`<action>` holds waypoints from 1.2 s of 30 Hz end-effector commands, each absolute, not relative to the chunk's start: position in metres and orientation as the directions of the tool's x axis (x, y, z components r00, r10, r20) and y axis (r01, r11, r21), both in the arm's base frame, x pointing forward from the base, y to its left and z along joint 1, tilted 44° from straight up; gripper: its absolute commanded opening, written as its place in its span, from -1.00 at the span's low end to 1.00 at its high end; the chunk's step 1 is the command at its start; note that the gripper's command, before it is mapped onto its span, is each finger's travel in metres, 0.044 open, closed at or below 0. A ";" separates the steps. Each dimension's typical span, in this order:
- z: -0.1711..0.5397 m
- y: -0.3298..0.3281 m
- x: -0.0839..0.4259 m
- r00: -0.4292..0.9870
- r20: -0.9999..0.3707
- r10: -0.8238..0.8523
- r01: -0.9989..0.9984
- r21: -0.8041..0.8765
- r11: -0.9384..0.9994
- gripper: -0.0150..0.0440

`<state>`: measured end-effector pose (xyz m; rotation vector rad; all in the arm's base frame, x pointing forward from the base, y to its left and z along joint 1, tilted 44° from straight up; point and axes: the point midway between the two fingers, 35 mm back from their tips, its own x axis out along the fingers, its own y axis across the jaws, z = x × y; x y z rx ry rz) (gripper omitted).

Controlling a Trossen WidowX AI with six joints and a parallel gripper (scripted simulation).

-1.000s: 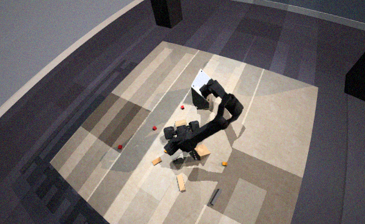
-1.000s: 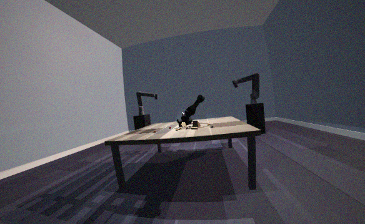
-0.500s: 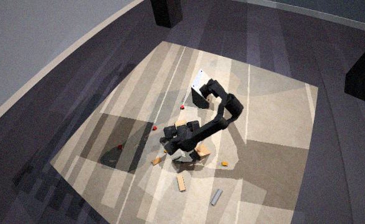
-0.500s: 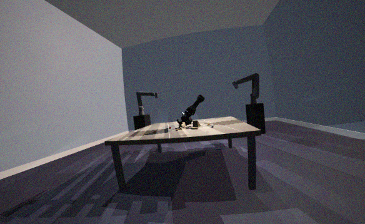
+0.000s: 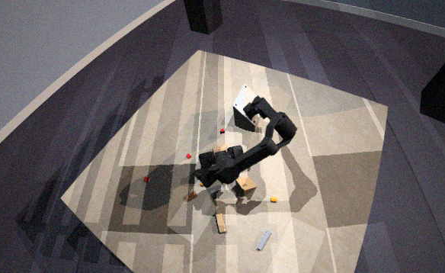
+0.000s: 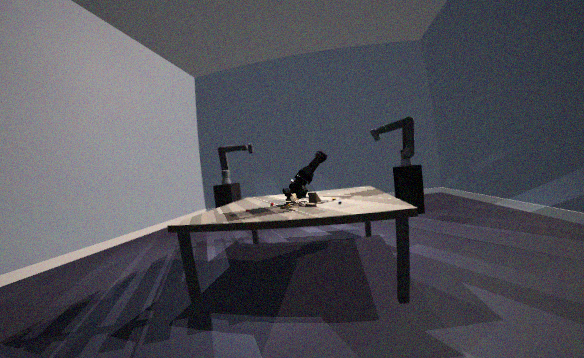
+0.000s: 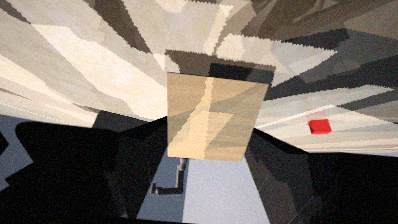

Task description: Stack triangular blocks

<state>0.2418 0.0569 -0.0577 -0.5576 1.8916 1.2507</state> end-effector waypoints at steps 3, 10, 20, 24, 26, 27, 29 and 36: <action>-0.036 0.036 0.251 -0.587 -0.808 0.055 -0.721 0.552 0.419 -0.49; -0.012 0.012 0.255 -0.588 -0.807 0.054 -0.720 0.552 0.419 -0.49; 0.004 -0.004 0.256 -0.589 -0.806 0.053 -0.719 0.553 0.420 -0.49; 0.001 -0.001 0.255 -0.587 -0.807 0.071 -0.707 0.553 0.441 -0.49; 0.001 -0.002 0.254 -0.580 -0.808 0.105 -0.679 0.550 0.487 -0.49; 0.000 -0.002 0.253 -0.575 -0.809 0.123 -0.662 0.549 0.511 -0.49; -0.001 -0.003 0.252 -0.565 -0.810 0.160 -0.625 0.546 0.557 -0.49; -0.003 -0.006 0.248 -0.517 -0.808 0.283 -0.470 0.544 0.695 -0.49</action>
